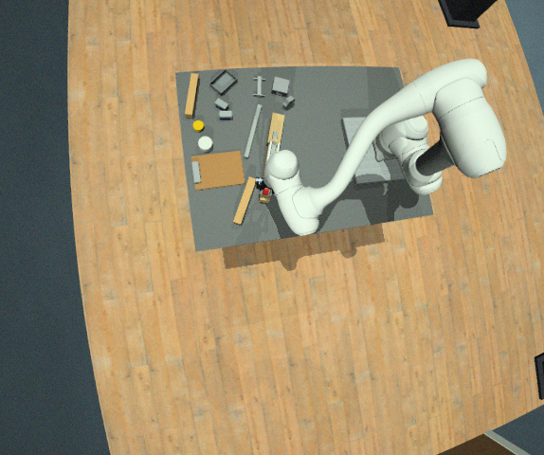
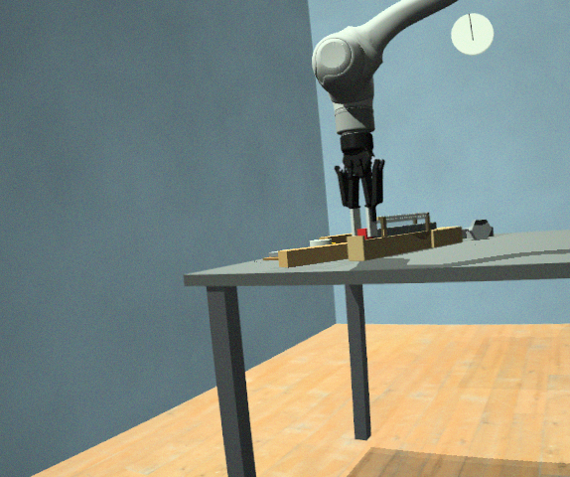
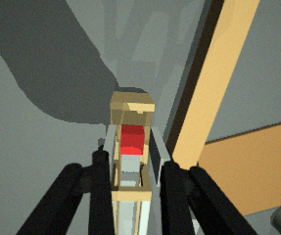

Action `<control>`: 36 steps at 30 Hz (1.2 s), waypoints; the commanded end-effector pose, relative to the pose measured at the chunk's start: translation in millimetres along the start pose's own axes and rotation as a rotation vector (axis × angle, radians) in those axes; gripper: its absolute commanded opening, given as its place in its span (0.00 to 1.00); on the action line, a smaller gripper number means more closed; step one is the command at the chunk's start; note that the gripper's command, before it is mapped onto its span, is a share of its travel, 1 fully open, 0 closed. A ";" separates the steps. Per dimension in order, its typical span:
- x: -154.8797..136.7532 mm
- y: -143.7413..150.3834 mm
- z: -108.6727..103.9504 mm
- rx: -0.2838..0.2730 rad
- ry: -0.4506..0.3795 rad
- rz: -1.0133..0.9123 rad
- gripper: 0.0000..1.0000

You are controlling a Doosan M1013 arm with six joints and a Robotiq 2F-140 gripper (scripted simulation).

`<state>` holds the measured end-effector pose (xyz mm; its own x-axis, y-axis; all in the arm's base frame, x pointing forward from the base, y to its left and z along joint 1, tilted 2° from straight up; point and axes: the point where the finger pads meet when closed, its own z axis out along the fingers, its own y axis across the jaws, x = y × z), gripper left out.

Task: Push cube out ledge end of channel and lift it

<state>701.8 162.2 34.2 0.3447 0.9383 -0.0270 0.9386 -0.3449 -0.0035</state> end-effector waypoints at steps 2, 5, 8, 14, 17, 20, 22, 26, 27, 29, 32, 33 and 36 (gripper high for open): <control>0.0 0.0 -0.2 0.000 0.000 0.000 0.25; 0.0 0.0 -0.2 0.000 0.000 0.000 0.00; 0.0 0.0 -0.2 0.000 0.000 0.000 0.00; 0.0 0.0 -0.2 0.000 0.000 0.000 0.00; 0.0 0.0 -0.2 0.000 0.000 0.000 0.00; 0.0 0.0 -0.2 0.000 0.000 0.000 0.00; 0.0 0.0 -0.2 0.000 0.000 0.000 0.00; 0.0 0.0 -0.2 0.000 0.000 0.000 0.00; 0.0 0.0 -0.2 0.000 0.000 0.000 0.00; 0.0 0.0 -0.2 0.000 0.000 0.000 0.00; 0.0 0.0 -0.2 0.000 0.000 0.000 0.00; 0.0 0.0 -0.2 0.000 0.000 0.000 0.00; 0.0 0.0 -0.2 0.000 0.000 0.000 0.00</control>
<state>701.9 162.2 34.3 0.3447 0.9383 -0.0269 0.9386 -0.3449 -0.0033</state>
